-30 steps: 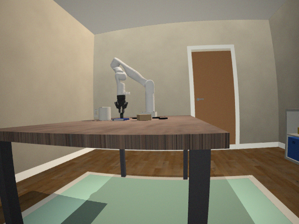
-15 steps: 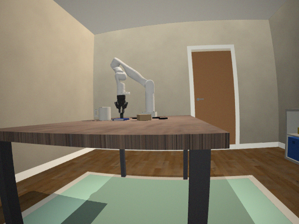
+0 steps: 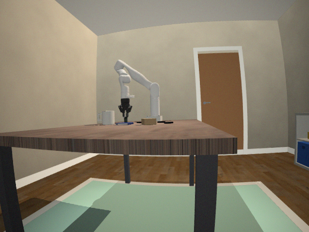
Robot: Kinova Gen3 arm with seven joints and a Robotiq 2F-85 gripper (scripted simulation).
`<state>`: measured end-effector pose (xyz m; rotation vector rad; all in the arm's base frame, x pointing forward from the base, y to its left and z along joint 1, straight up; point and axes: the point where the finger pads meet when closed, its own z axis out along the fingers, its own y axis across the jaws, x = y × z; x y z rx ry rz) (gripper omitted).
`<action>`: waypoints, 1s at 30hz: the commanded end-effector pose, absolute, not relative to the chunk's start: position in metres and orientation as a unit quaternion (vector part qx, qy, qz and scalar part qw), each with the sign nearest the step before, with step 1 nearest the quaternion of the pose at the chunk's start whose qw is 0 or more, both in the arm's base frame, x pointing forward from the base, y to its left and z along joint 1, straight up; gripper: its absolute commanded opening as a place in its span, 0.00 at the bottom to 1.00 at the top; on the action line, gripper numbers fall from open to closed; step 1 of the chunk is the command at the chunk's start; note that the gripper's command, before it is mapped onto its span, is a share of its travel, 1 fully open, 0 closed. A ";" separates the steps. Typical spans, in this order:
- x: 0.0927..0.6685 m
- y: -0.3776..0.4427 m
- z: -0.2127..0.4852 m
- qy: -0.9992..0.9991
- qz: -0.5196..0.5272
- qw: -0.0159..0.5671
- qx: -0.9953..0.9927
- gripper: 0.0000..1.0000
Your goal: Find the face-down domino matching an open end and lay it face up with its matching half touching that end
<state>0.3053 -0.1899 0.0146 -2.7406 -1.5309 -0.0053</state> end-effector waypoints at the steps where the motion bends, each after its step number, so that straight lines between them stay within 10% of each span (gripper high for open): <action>1: 0.306 -0.190 0.015 -0.488 -0.002 0.001 -0.873 0.34; 30: 0.305 -0.191 0.015 -0.488 -0.011 0.006 -0.873 0.34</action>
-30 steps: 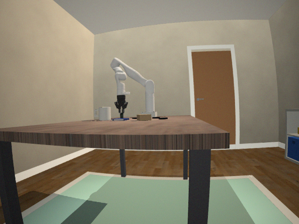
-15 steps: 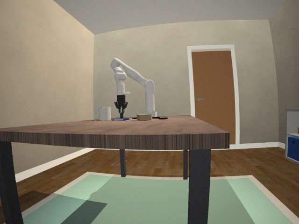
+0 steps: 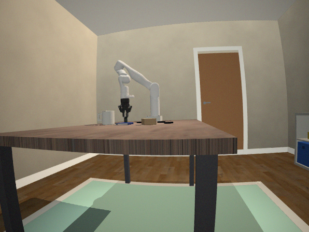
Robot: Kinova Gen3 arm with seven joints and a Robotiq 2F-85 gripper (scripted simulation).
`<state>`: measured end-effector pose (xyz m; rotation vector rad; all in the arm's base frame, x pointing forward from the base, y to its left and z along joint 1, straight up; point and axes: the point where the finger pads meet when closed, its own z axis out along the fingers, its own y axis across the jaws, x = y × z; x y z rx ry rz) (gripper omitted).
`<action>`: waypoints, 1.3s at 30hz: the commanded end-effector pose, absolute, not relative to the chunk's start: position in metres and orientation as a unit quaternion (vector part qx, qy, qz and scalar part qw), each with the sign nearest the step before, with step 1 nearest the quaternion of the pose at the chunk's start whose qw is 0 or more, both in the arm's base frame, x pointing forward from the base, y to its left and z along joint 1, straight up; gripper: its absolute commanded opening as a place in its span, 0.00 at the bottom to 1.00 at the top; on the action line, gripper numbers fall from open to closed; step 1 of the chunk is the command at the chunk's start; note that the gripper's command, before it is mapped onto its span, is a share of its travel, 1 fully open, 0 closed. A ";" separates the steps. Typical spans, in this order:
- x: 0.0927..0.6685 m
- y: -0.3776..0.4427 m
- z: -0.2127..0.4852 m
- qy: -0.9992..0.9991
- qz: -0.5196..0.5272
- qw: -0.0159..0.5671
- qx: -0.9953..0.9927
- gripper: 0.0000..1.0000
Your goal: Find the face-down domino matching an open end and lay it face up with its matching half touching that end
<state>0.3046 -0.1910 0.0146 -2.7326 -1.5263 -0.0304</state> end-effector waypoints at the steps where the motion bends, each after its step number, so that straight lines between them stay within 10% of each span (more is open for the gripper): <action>1: 0.305 -0.191 0.015 -0.488 -0.012 0.006 -0.873 0.34; 39: 0.303 -0.194 0.015 -0.487 -0.034 0.019 -0.872 0.34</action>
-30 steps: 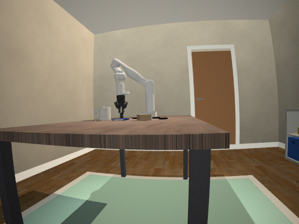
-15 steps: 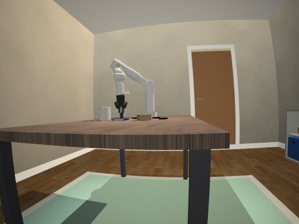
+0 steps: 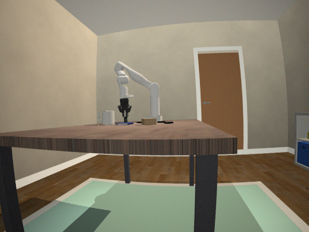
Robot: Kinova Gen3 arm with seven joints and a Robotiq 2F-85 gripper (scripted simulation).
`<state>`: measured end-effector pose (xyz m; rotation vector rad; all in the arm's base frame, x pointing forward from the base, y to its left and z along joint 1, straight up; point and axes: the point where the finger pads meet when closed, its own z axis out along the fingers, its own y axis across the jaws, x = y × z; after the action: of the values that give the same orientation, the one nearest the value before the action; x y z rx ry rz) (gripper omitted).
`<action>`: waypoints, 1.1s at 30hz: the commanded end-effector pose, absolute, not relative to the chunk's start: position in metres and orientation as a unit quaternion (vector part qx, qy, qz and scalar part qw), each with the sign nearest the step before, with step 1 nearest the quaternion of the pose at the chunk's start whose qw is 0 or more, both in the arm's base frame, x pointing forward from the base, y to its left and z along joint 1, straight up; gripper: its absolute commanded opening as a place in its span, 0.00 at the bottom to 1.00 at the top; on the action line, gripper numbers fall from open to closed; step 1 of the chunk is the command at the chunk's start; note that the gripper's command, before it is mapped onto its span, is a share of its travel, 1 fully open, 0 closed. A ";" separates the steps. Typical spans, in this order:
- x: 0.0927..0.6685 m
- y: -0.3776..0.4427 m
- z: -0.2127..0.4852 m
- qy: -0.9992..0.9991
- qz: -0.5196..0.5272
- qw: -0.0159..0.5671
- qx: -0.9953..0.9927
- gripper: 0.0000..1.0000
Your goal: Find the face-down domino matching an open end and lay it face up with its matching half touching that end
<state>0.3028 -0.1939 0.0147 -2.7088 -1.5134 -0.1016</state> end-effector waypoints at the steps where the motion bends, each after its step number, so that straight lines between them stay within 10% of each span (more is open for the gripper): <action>1: 0.303 -0.194 0.015 -0.487 -0.035 0.019 -0.872 0.34; 33: 0.301 -0.198 0.015 -0.486 -0.062 0.034 -0.871 0.34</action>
<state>0.3007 -0.1974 0.0146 -2.6783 -1.4969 -0.1857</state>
